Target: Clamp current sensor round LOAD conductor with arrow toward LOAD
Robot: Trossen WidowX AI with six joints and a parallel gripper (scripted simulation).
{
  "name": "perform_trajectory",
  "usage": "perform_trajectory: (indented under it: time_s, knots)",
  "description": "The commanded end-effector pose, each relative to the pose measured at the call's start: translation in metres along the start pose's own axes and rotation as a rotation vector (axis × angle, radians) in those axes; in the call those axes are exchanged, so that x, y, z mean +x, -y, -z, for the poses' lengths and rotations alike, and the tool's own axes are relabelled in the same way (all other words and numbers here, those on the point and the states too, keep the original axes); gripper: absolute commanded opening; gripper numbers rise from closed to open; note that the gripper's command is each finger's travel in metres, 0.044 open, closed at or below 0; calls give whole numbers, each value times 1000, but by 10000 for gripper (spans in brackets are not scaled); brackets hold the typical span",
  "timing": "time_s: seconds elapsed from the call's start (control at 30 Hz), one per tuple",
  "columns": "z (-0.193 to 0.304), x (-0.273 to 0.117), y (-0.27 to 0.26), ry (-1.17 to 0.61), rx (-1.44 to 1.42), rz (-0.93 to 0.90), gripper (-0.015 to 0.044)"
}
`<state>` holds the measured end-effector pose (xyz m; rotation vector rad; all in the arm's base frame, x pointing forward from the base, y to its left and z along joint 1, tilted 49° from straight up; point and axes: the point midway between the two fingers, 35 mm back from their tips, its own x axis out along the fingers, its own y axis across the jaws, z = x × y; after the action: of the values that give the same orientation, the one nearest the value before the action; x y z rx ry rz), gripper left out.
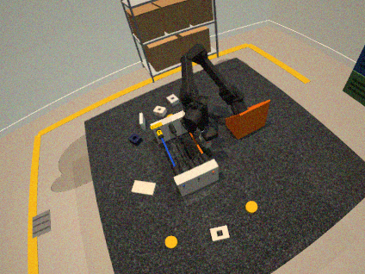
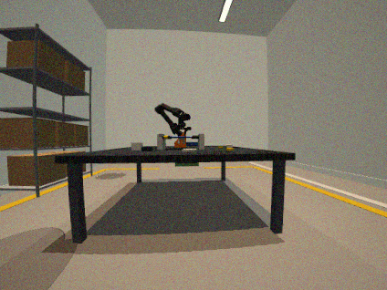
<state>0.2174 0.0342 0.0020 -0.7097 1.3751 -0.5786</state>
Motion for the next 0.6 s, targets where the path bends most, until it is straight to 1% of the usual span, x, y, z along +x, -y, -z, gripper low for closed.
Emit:
perform_trajectory:
  time_s: [0.0, 0.3, 0.57]
  knots:
    - [-2, -27, -2, 7, 2, -7, 0]
    - [7, -83, 3, 5, 4, 7, 0]
    - [1, -89, 2, 5, 53, 7, 0]
